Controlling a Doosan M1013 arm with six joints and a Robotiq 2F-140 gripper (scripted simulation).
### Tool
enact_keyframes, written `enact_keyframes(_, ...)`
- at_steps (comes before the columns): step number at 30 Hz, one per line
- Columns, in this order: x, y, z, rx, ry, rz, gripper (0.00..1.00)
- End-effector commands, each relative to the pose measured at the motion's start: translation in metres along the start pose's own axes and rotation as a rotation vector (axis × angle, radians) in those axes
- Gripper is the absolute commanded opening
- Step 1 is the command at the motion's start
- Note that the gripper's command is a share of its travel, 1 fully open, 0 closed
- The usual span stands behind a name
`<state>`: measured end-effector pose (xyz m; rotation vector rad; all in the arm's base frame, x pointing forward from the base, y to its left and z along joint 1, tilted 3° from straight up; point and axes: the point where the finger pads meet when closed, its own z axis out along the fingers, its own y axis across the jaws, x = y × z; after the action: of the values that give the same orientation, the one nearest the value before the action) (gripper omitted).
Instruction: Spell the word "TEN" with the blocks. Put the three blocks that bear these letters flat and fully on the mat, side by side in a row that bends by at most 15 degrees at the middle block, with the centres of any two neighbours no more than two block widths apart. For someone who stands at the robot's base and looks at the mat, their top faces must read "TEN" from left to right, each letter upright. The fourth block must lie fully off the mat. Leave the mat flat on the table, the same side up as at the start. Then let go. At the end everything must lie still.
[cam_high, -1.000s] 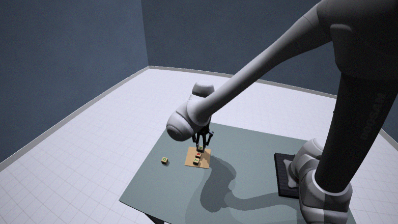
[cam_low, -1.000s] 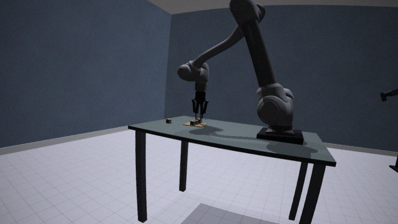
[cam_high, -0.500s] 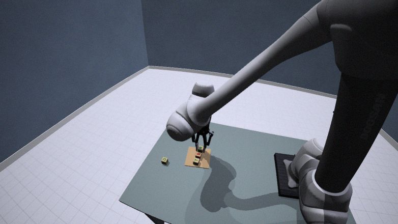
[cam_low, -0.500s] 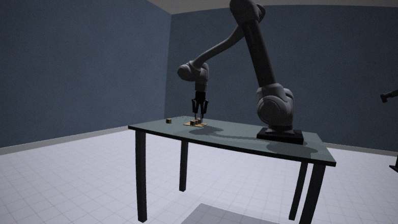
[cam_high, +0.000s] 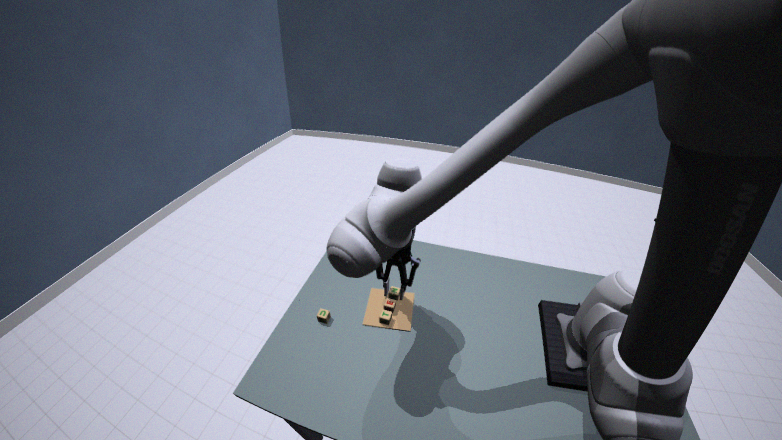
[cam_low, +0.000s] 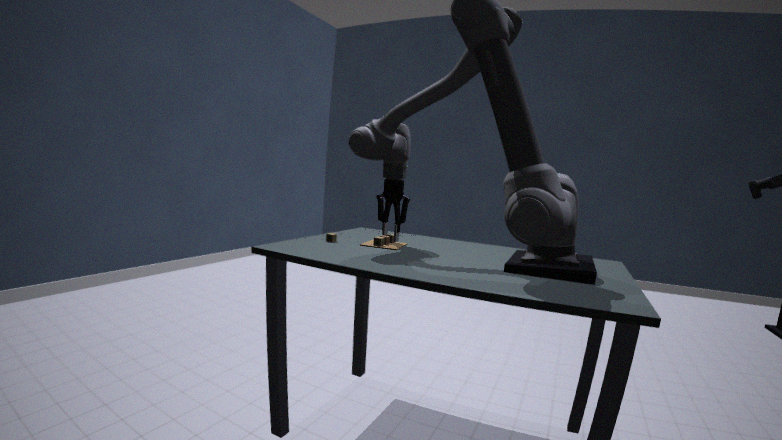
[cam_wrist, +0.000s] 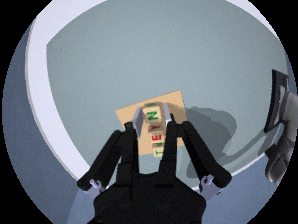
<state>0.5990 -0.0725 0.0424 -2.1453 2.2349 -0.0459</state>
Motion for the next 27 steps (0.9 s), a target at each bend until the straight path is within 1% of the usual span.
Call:
enact_keyframes(1,-0.002,0.001,0.0,0.002,-0.002,0.004,0.28)
enact_keyframes(6,-0.002,0.001,-0.015,0.002,-0.002,0.004,0.28)
enact_keyframes(11,-0.002,0.001,-0.04,0.002,-0.002,0.004,0.28)
enact_keyframes(13,-0.002,0.001,-0.04,0.002,-0.002,0.004,0.28)
enact_keyframes(18,-0.002,0.001,-0.067,0.002,-0.002,0.004,0.28)
enact_keyframes(21,-0.002,0.001,-0.079,0.002,-0.002,0.004,0.28)
enact_keyframes(24,-0.002,0.001,-0.085,0.002,-0.002,0.004,0.28)
enact_keyframes(27,-0.002,0.001,-0.087,0.002,-0.002,0.004,0.28)
